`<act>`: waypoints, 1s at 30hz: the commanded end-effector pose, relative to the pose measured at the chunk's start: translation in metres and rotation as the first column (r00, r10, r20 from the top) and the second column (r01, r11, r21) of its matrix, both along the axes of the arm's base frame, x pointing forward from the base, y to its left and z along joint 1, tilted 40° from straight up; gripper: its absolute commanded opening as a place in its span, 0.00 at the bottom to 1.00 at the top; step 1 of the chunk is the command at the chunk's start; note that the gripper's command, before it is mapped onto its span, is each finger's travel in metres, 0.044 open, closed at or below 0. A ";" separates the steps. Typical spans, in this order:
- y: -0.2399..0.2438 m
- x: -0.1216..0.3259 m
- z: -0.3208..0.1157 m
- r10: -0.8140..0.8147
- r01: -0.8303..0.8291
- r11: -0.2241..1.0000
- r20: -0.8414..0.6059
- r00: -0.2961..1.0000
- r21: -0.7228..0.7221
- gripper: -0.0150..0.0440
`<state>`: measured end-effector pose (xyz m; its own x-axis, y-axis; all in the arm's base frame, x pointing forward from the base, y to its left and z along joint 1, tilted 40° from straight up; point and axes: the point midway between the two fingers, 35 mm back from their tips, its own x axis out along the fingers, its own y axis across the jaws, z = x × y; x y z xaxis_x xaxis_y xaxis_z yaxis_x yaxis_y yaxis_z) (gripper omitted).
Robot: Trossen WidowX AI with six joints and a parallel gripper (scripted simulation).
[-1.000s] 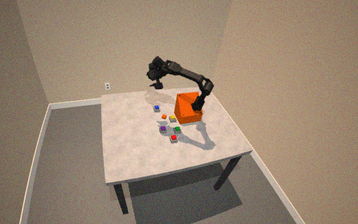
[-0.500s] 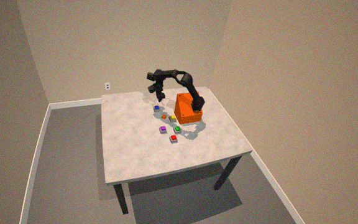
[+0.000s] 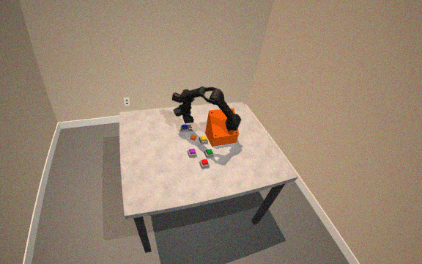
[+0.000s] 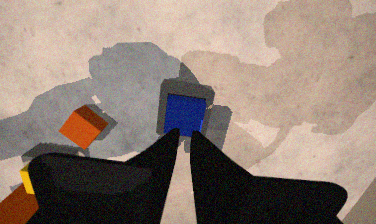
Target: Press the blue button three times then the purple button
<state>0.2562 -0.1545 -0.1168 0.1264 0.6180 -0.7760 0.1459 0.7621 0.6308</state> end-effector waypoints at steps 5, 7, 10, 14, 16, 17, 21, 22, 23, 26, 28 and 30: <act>0.001 0.001 0.000 -0.005 0.005 1.000 0.000 1.000 0.004 0.29; 0.002 0.001 -0.002 -0.005 0.005 1.000 0.000 1.000 0.004 0.29; 0.005 0.002 -0.006 -0.005 0.005 1.000 0.000 1.000 0.004 0.29; 0.009 0.003 -0.011 -0.005 0.005 1.000 0.000 1.000 0.004 0.29; 0.011 0.003 -0.013 -0.005 0.005 1.000 0.000 1.000 0.004 0.29; 0.012 0.003 -0.015 -0.005 0.005 1.000 0.000 1.000 0.004 0.29; 0.016 0.004 -0.019 -0.005 0.005 1.000 0.000 1.000 0.004 0.29; 0.017 0.004 -0.021 -0.005 0.005 1.000 0.000 1.000 0.005 0.29; 0.018 0.004 -0.022 -0.005 0.005 1.000 0.000 1.000 0.005 0.29; 0.021 0.005 -0.025 -0.005 0.005 1.000 0.000 1.000 0.005 0.29; 0.023 0.005 -0.027 -0.005 0.005 1.000 0.000 1.000 0.005 0.29; 0.023 0.005 -0.027 -0.005 0.005 1.000 0.000 1.000 0.005 0.29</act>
<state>0.2616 -0.1352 -0.1424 0.1307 0.6154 -0.7773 0.1454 0.7637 0.6290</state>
